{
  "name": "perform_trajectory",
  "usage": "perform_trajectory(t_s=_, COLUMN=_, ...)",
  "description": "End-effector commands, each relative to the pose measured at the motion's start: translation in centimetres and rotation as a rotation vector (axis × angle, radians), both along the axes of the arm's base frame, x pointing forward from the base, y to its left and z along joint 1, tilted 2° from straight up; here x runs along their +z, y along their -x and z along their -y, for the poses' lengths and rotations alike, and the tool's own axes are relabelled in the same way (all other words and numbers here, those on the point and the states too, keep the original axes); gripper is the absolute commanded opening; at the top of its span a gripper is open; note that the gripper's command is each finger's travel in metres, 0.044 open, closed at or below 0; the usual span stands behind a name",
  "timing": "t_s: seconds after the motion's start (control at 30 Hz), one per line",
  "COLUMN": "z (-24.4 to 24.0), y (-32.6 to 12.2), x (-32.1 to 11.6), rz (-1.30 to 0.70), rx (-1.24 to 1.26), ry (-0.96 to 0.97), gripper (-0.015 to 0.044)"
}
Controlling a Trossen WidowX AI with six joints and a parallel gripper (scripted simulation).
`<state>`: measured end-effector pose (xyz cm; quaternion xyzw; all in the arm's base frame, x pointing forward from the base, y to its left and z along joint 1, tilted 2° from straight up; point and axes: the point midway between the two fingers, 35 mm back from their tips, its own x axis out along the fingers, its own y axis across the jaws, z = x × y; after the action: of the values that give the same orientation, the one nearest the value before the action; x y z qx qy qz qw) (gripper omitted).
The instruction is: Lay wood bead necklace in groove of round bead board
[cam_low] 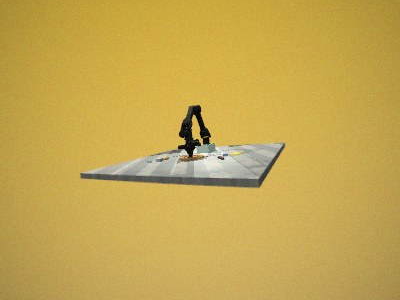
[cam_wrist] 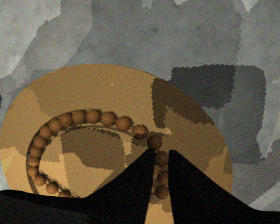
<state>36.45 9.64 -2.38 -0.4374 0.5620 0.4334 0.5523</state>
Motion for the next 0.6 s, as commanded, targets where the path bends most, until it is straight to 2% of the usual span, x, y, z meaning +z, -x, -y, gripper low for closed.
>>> perform_trajectory(t_s=0.0, z=0.0, y=-0.29, x=0.11, rz=0.004, rx=0.004, ry=0.002, gripper=0.0)
perform_trajectory(t_s=0.27, z=0.02, y=-0.27, x=-0.69, rz=0.004, rx=0.004, ry=0.002, gripper=0.0)
perform_trajectory(t_s=0.57, z=-0.05, y=-0.28, x=-0.33, rz=0.005, rx=0.0, ry=-0.001, gripper=0.0236)
